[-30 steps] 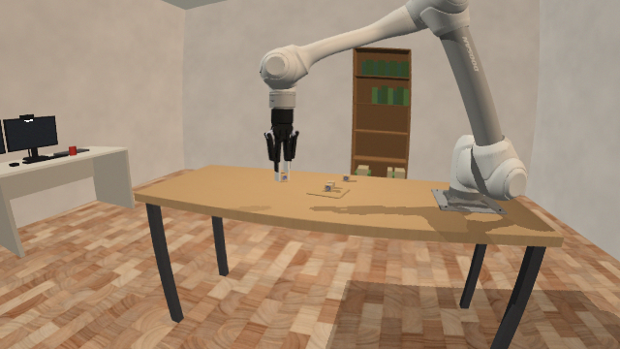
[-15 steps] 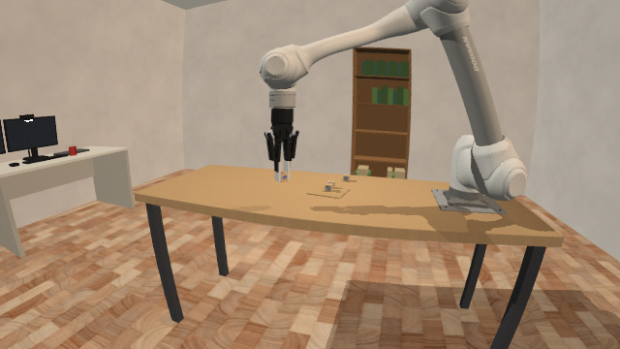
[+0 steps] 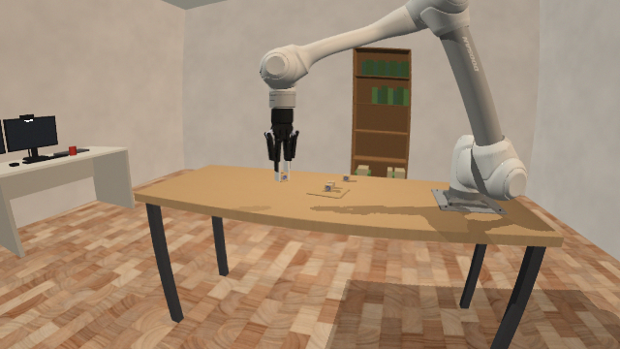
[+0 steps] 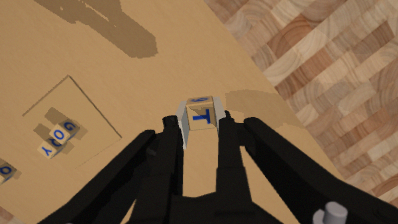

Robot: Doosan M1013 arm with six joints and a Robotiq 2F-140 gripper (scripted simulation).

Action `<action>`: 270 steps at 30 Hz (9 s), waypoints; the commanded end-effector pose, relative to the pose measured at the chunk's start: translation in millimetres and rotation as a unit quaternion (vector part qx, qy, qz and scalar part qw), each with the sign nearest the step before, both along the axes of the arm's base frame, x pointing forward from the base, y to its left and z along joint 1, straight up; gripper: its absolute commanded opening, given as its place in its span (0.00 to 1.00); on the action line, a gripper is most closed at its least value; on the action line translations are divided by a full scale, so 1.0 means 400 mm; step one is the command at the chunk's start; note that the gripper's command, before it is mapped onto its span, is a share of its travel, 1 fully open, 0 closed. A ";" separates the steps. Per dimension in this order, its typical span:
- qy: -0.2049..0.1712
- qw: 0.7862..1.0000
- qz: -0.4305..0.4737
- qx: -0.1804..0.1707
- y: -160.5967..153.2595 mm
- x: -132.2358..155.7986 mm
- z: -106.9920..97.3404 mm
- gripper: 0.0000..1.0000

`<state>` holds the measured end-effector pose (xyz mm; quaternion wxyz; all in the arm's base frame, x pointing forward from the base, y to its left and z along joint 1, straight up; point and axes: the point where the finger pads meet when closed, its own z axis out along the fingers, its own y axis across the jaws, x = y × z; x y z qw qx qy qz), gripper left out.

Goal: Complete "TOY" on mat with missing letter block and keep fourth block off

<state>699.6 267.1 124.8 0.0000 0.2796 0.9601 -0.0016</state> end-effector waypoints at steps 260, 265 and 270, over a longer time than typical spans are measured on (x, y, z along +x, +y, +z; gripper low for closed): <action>0.002 -0.889 0.458 -0.001 -0.462 -0.277 -0.216 0.16; 0.002 -0.889 0.458 -0.001 -0.462 -0.277 -0.220 0.16; 0.002 -0.889 0.458 -0.001 -0.462 -0.277 -0.220 0.16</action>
